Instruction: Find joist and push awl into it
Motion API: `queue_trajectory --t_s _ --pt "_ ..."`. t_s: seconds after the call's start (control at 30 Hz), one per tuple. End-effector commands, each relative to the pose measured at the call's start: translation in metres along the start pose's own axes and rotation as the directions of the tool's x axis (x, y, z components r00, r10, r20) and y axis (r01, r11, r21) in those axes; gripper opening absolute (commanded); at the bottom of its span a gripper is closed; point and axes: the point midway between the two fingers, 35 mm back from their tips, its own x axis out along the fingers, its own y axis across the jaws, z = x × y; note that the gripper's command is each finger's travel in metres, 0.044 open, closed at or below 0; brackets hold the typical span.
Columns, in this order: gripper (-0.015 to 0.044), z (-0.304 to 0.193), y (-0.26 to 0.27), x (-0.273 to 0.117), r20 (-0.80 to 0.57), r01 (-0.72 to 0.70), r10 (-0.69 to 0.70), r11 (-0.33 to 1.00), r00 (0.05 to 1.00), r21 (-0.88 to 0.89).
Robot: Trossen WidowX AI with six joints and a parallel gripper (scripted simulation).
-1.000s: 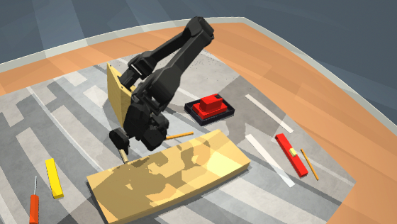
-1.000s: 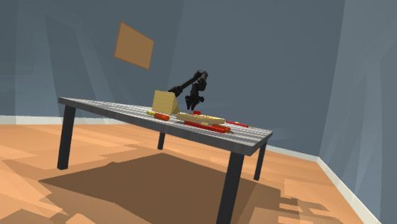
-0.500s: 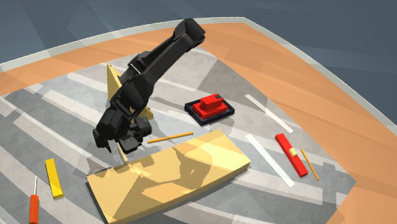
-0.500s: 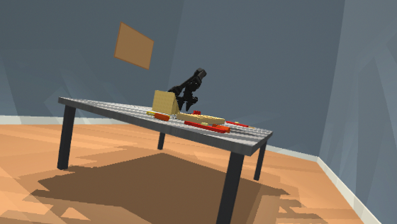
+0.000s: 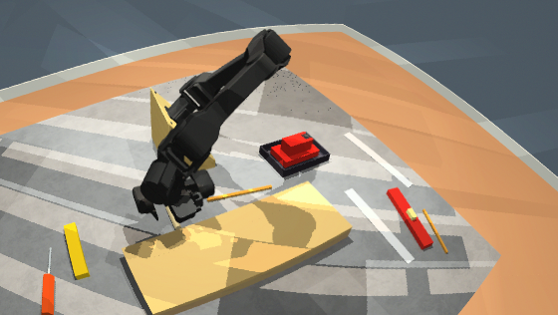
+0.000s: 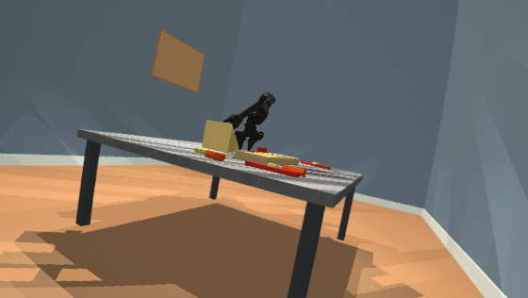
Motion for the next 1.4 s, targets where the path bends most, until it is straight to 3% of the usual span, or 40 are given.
queue_trajectory --t_s 0.0,0.67,1.13,1.37 --pt "0.044 -0.001 0.001 0.008 -0.001 -0.008 0.008 1.0 1.0 0.008" --pt "0.044 0.0 0.002 0.037 -0.002 -0.012 0.012 1.0 1.0 0.007" --pt "0.0072 0.0 0.002 0.037 -0.002 -0.012 0.012 1.0 1.0 0.007" --pt "0.0006 0.0 0.002 0.036 -0.002 -0.011 0.011 1.0 1.0 0.007"
